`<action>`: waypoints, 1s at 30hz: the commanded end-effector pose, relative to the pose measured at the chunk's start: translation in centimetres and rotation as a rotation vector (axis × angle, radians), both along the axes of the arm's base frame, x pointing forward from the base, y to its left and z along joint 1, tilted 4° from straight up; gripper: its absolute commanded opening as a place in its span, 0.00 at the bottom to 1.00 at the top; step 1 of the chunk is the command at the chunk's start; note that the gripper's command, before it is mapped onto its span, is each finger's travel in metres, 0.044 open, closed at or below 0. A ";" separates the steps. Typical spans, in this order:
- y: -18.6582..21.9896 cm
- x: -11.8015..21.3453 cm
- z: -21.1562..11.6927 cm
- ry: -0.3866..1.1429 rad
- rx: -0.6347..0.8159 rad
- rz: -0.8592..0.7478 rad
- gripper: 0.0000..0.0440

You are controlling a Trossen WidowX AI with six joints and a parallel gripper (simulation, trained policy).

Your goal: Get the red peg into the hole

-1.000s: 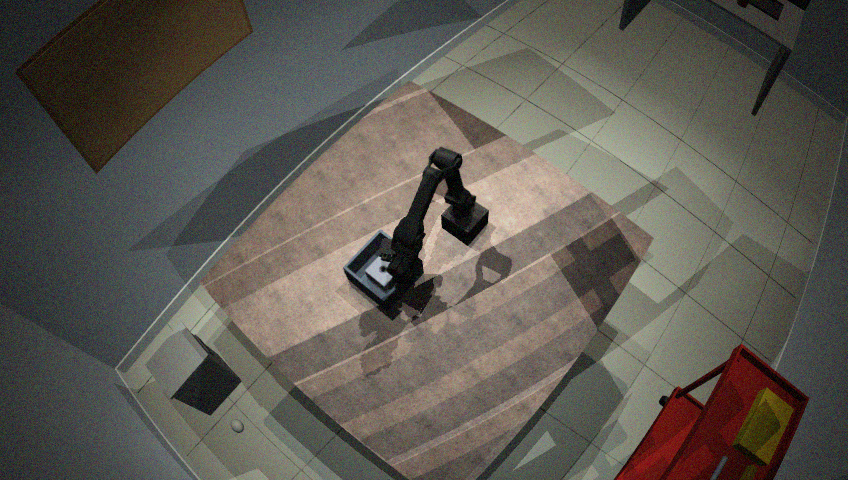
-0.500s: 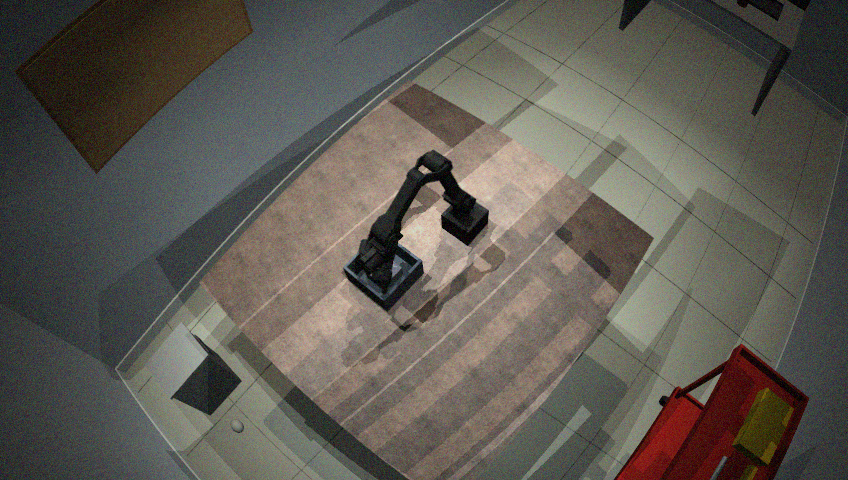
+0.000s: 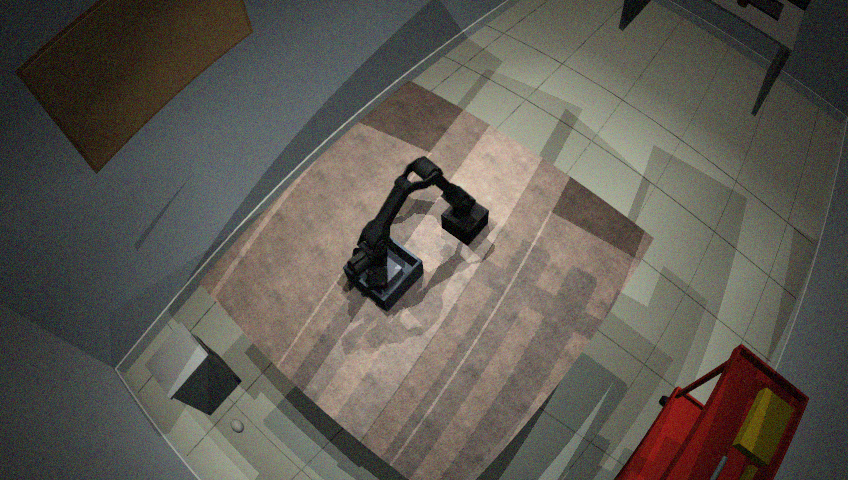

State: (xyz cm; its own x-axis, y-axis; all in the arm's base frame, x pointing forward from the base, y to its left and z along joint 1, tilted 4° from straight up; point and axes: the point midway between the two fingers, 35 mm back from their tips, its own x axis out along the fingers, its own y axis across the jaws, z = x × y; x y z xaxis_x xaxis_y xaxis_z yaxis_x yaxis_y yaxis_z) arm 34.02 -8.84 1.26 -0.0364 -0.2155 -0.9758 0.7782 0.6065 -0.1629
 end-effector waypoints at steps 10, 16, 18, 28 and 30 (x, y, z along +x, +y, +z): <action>-0.5 4.2 0.7 -0.043 0.092 0.023 0.87; 0.0 7.5 2.0 -0.123 0.151 0.040 1.00; 0.2 8.6 2.4 -0.153 0.167 0.052 1.00; 0.4 9.3 2.7 -0.172 0.175 0.060 1.00; 0.4 9.3 2.7 -0.173 0.175 0.061 1.00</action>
